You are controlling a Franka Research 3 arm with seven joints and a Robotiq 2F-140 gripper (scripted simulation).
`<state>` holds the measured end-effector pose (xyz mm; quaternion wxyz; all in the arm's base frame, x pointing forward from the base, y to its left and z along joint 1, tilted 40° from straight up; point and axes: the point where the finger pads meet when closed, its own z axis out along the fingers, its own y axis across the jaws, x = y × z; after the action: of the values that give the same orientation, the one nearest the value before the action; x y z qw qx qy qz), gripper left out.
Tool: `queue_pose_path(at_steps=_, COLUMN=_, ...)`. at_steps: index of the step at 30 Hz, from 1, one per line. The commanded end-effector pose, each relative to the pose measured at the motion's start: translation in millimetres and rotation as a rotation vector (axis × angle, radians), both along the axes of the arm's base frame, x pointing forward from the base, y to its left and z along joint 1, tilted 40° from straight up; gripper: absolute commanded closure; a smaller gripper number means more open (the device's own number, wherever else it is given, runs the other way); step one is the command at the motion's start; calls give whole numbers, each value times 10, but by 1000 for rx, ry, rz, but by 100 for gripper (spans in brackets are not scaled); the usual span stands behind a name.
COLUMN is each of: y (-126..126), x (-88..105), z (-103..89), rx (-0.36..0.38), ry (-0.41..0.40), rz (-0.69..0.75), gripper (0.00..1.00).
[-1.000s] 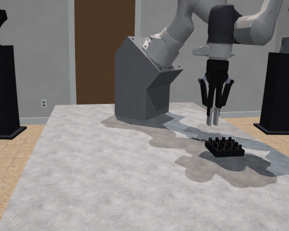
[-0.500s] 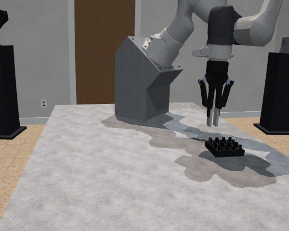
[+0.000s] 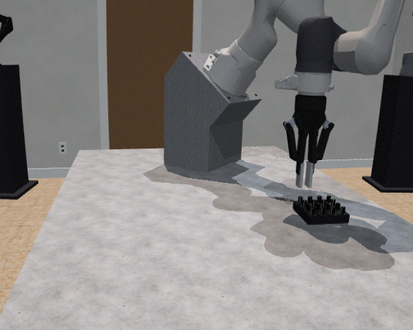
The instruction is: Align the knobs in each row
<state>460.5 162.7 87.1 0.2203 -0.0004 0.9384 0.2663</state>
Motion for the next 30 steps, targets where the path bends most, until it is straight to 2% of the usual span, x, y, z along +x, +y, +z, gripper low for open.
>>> queue_pose_path(at_steps=1, y=-20, x=43, z=-57, rx=-26, ry=-24, rz=14, gripper=88)
queue_pose_path(at_steps=30, y=60, x=111, z=-180, rx=-26, ry=-25, rz=14, gripper=88)
